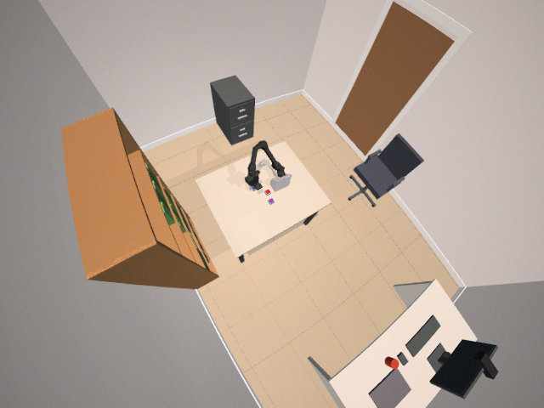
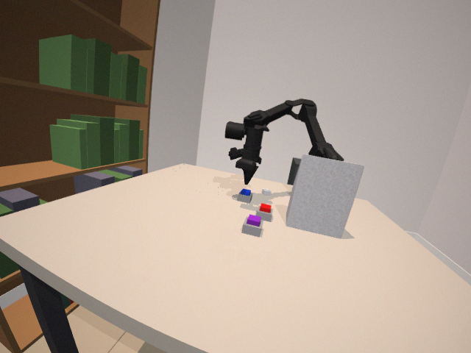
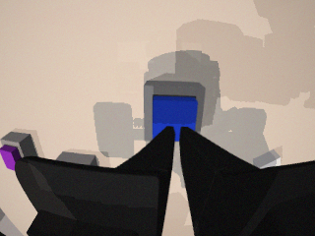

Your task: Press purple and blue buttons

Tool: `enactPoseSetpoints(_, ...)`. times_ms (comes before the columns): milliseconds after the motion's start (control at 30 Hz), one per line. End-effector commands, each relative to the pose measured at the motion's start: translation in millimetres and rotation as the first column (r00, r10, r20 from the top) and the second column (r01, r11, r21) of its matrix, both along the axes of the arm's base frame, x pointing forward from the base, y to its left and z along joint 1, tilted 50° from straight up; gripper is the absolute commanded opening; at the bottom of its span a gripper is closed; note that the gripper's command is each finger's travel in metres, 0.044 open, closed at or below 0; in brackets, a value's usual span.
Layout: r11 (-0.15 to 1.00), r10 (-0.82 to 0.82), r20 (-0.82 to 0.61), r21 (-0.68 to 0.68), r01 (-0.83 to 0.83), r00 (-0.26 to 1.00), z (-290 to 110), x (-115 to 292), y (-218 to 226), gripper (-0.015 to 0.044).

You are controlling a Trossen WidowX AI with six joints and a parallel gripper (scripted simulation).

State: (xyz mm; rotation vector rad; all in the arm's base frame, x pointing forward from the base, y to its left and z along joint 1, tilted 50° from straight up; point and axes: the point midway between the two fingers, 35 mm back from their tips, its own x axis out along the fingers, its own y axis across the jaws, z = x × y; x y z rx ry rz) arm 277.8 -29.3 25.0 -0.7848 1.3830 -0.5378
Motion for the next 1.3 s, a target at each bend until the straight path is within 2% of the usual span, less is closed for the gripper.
enactPoseSetpoints(0,1.000,0.000,-0.008,-0.007,0.000,1.000,-6.1,-1.4,-7.6,0.0020)
enactPoseSetpoints(467,1.000,0.000,-0.008,-0.008,0.000,1.000,-19.7,0.9,-24.1,0.0020)
enactPoseSetpoints(1267,1.000,-0.001,-0.005,-0.004,0.001,1.000,-13.2,0.7,-15.8,0.0020)
